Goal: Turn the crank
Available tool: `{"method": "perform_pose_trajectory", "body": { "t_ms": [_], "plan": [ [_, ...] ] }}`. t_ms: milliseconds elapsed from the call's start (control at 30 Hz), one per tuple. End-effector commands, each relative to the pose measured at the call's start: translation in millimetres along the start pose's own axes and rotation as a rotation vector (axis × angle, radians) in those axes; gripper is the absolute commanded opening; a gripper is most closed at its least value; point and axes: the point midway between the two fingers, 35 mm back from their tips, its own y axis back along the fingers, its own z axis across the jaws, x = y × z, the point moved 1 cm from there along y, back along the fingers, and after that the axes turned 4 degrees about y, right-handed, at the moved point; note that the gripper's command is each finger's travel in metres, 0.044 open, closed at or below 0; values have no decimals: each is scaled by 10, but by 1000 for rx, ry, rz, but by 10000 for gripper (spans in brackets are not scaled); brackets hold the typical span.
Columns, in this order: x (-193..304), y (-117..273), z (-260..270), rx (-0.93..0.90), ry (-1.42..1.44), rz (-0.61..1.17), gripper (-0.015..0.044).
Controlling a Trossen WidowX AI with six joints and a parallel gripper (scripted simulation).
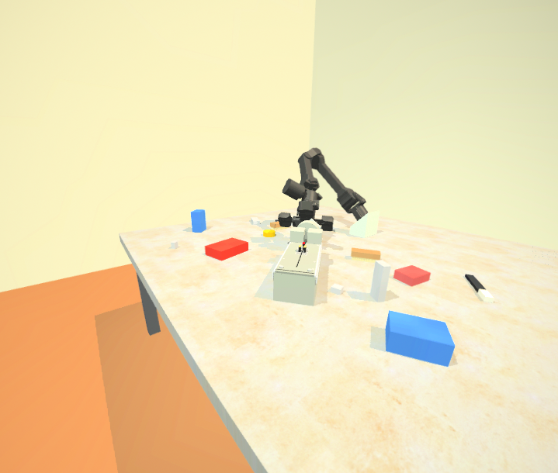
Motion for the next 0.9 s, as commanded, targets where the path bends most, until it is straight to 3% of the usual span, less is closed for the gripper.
{"method": "perform_pose_trajectory", "body": {
  "t_ms": [0, 867],
  "plan": [
    [35, -43, 74, -17, 4, 11, 0],
    [42, -53, 105, -17, 4, 11, 0]
  ]
}}
